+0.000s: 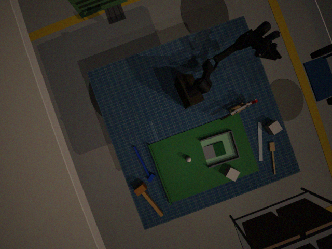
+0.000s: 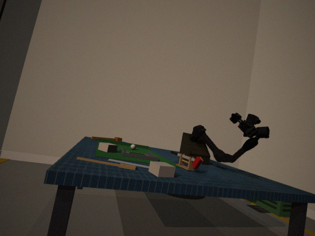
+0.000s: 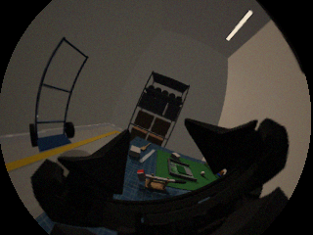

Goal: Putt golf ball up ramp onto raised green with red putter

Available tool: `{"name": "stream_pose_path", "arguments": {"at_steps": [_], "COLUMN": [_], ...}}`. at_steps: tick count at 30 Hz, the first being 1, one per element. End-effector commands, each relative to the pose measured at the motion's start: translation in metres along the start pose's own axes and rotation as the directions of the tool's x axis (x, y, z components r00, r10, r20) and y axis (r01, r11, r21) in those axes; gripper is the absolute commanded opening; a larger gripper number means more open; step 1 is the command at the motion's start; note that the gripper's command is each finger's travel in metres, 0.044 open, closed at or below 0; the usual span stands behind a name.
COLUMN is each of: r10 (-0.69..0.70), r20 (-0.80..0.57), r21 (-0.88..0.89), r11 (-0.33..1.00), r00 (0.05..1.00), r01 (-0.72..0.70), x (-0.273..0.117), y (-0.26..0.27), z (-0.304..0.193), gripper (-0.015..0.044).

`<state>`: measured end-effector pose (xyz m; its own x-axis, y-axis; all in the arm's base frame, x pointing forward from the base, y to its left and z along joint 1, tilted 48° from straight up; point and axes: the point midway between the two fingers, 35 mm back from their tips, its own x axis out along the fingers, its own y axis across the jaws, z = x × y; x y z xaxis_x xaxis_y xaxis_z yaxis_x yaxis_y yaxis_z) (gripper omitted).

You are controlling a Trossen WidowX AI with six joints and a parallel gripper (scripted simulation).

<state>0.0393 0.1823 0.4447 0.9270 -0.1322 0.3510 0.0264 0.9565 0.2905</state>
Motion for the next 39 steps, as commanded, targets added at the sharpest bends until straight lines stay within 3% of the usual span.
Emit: {"name": "stream_pose_path", "arguments": {"at_steps": [1, 4, 11, 19, 29, 39], "r10": [-0.006, -0.077, -0.021, 0.171, 0.426, 0.623], "r20": [-0.003, -0.052, -0.199, -0.490, -0.704, -0.759], "r21": [0.011, 0.139, 0.083, -0.032, 0.008, 0.157], "r11": [1.000, 0.987, 0.996, 0.977, 0.805, 0.455], "r00": [1.000, 0.996, 0.980, 0.855, 0.568, 0.187], "r01": [0.006, 0.083, 0.039, -0.213, -0.593, -0.877], "x": [0.002, 0.021, 0.050, 0.122, 0.175, 0.172], "y": [-0.003, -0.038, -0.084, -0.161, -0.189, -0.173], "z": [0.000, 0.000, 0.012, -0.023, -0.129, -0.257], "gripper": [0.0426, 0.0440, 0.0440, 0.0440, 0.0440, 0.0440]}}
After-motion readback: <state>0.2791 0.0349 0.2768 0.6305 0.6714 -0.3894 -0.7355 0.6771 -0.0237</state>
